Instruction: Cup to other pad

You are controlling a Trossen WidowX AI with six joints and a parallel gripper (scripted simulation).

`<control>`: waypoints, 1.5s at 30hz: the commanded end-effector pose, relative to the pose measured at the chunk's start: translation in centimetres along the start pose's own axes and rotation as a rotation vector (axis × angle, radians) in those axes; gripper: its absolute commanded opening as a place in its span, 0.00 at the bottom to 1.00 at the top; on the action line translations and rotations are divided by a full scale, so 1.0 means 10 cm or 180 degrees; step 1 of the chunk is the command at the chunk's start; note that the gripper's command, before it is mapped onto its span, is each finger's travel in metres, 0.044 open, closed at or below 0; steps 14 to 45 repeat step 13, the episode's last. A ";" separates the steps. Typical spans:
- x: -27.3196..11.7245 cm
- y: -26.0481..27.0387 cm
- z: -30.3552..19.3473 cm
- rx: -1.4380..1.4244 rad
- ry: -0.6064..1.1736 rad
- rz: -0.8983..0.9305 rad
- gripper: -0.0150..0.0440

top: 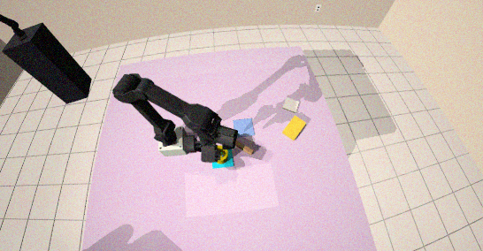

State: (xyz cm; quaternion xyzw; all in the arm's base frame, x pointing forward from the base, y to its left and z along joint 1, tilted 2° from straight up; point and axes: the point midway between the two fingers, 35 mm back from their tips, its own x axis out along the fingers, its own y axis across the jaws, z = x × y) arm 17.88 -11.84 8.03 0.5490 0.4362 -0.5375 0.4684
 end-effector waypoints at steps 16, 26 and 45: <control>-0.30 -0.01 0.01 -0.0005 -0.0013 0.0029 1.00; -0.30 -0.01 0.01 -0.0005 -0.0013 0.0029 1.00; -0.30 -0.01 0.01 -0.0005 -0.0013 0.0029 1.00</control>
